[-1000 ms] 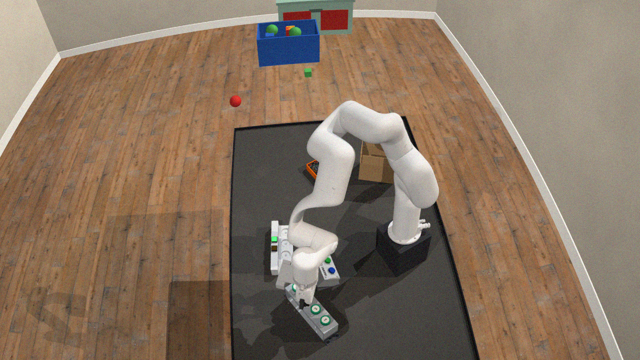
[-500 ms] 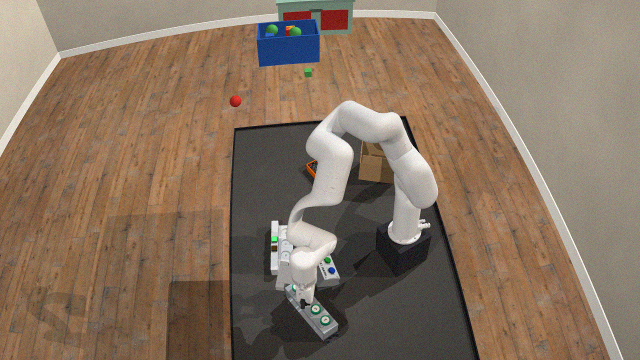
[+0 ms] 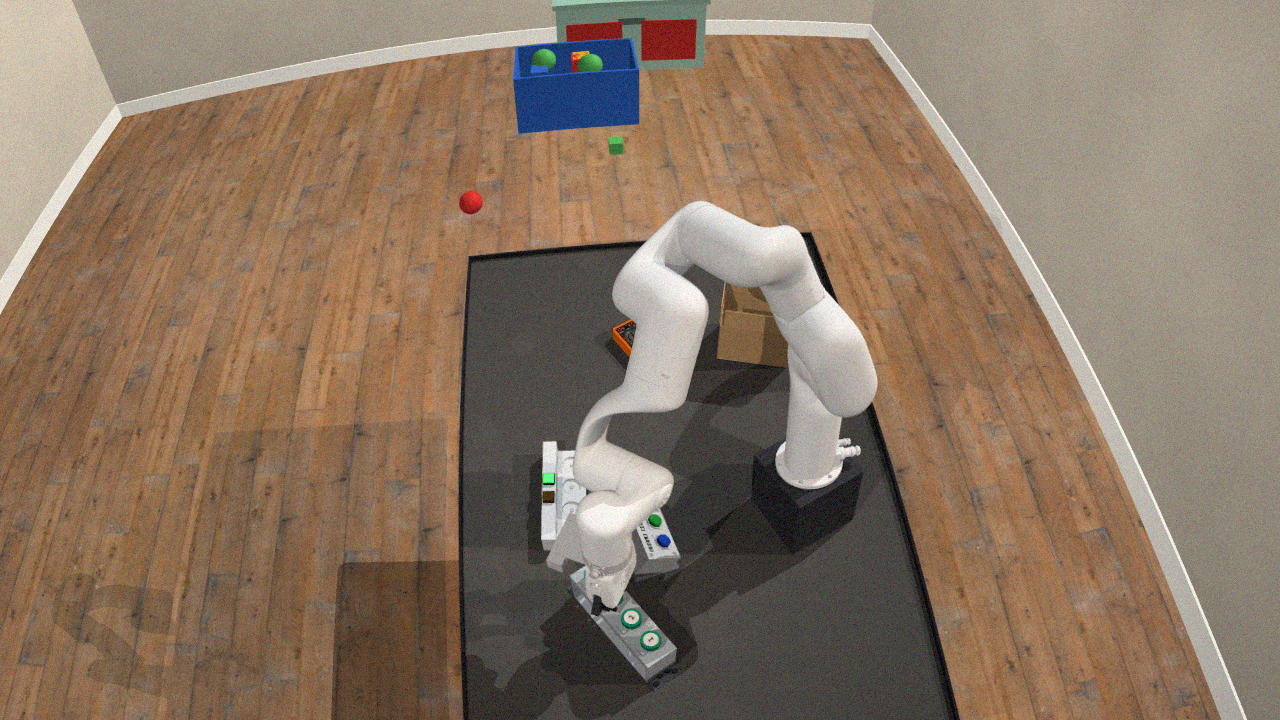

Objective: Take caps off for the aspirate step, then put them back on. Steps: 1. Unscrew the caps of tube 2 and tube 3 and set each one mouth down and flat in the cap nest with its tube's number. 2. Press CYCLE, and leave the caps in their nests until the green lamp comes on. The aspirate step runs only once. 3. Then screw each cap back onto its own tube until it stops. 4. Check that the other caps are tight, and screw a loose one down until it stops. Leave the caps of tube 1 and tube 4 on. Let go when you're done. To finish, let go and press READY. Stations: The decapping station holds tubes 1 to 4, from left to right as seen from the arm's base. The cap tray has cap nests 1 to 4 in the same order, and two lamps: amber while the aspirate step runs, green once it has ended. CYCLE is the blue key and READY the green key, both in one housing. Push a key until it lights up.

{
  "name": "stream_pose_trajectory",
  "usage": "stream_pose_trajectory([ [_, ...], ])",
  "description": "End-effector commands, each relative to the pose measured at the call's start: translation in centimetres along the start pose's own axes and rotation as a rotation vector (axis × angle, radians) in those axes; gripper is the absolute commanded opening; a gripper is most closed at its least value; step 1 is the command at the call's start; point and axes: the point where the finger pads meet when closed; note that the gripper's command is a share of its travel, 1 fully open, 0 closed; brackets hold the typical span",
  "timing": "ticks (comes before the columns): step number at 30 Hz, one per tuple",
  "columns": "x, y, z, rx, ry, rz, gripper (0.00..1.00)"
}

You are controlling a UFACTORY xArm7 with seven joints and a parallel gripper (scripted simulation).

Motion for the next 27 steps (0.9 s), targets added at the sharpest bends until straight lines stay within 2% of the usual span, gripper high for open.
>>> stream_pose_trajectory([
  [1,-0.13,-0.12,0.08,0.018,0.259,-0.002,0.00],
  [6,-0.13,-0.10,0.08,0.018,0.509,0.001,0.00],
  [8,-0.13,-0.10,0.08,0.018,0.509,0.001,0.00],
  [23,-0.13,-0.06,0.08,0.016,1.252,0.008,0.00],
  [27,-0.13,-0.05,0.08,0.017,1.330,0.008,0.00],
])
Point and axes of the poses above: the point where the finger pads meet when closed, its own y axis out along the fingers, its own x axis across the jaws, z = x × y, and after that the axes turned 15 degrees about -y, right-handed
